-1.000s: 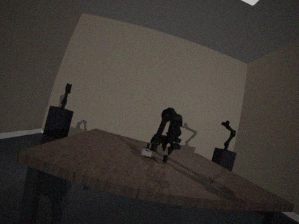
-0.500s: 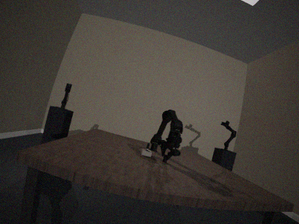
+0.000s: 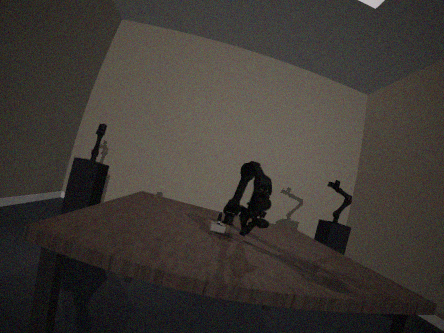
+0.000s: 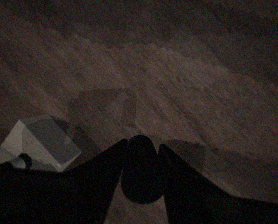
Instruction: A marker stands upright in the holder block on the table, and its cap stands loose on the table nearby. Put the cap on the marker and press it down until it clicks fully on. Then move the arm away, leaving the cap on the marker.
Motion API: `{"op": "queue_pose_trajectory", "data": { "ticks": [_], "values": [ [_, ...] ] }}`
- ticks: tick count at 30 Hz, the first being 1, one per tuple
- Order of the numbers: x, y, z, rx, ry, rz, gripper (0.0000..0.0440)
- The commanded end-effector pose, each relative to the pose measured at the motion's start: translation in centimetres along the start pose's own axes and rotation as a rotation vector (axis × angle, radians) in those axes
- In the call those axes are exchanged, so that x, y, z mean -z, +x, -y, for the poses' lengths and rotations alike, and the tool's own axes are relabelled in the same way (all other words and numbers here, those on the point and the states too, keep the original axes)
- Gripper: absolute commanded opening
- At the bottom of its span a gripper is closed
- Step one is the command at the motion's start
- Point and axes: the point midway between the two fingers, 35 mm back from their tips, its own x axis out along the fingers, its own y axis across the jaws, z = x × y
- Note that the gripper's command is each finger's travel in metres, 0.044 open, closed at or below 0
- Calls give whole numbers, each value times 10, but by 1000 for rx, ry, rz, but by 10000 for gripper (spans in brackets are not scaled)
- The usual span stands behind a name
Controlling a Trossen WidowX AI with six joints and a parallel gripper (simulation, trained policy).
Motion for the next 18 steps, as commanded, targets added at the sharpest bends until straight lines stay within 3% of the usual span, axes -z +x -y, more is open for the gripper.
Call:
{"op": "queue_pose_trajectory", "data": {
  "ticks": [1, 18],
  "values": [
    [0, -17, -7, 17, -17, -23, 67],
    [7, -64, -58, 46, -10, -11, 46]
  ]
}}
